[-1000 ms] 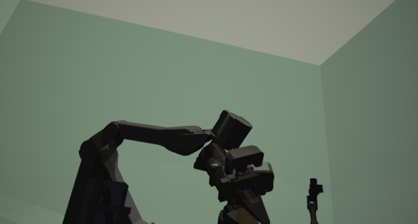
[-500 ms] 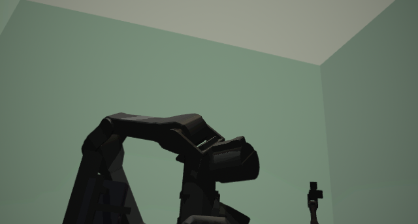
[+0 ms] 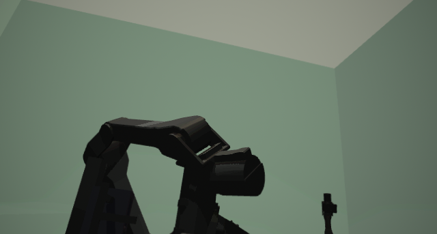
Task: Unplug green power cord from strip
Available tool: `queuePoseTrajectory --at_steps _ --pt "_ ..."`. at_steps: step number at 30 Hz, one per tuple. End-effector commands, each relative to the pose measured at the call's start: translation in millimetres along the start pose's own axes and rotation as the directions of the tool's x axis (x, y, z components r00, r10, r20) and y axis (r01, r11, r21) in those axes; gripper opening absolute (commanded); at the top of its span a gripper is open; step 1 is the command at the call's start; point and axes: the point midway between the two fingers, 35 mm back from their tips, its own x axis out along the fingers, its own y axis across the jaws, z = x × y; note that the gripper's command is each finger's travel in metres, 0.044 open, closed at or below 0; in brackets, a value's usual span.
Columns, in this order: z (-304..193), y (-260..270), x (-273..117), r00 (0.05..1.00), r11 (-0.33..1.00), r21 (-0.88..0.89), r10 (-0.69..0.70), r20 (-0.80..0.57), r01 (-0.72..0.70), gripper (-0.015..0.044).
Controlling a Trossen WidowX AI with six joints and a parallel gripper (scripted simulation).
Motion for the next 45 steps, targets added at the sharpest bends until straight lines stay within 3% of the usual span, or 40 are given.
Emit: queuePoseTrajectory --at_steps 1,35,39,45 --pt "-8 -1 -1 1.000 1.000 0.000 -0.001 0.002 0.001 0.0160" --pt "-35 -1 11 1.000 1.000 0.000 -0.001 0.000 0.001 0.0160" --pt "-35 -2 9 1.000 1.000 0.009 -0.002 0.006 0.002 0.0055" --pt "-35 -2 9 1.000 1.000 0.009 -0.002 0.006 0.002 0.0015"
